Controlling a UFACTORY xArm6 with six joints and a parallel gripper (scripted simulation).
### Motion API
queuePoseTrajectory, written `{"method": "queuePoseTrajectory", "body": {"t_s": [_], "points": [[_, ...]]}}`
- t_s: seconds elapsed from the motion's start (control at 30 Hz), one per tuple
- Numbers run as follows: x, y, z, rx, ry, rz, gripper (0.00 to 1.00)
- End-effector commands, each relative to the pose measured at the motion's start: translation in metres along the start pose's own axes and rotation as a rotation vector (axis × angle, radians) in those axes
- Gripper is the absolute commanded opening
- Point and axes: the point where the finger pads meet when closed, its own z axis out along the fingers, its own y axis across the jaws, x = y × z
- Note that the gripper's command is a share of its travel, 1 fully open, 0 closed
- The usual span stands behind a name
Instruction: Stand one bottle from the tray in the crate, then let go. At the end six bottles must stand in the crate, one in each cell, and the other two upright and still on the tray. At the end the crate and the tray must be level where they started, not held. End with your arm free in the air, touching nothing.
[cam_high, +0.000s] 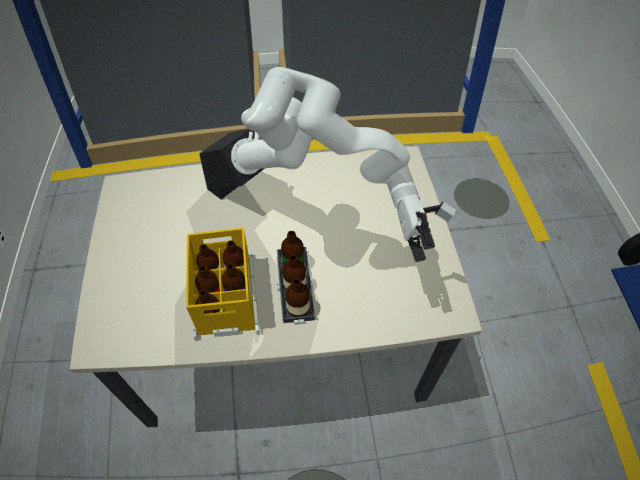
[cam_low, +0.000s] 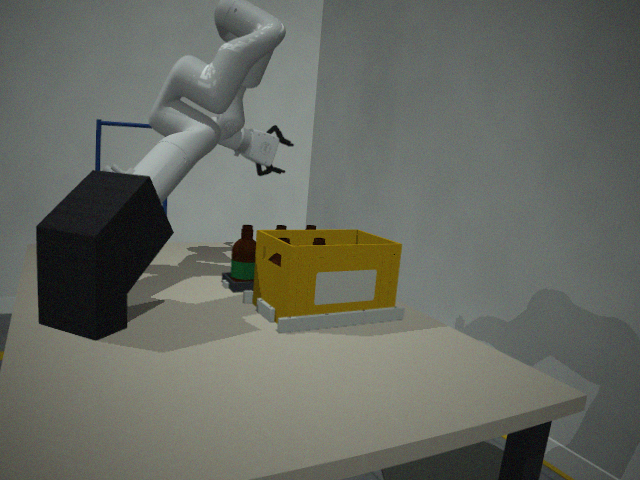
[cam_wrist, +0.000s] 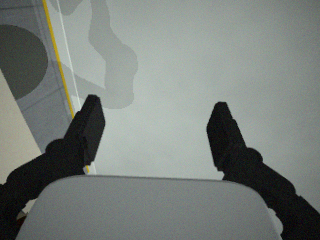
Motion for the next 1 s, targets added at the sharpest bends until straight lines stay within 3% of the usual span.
{"method": "queuePoseTrajectory", "body": {"t_s": [0.0,0.17,0.27,0.43,0.97], "points": [[-0.038,-0.005,-0.008,0.030,-0.096,0.130,1.00],[-0.078,-0.013,-0.015,0.068,-0.198,0.266,1.00],[-0.079,-0.013,-0.015,0.069,-0.201,0.270,1.00],[-0.130,-0.023,-0.023,0.115,-0.327,0.436,1.00],[-0.168,-0.031,-0.030,0.150,-0.427,0.570,1.00]]}}
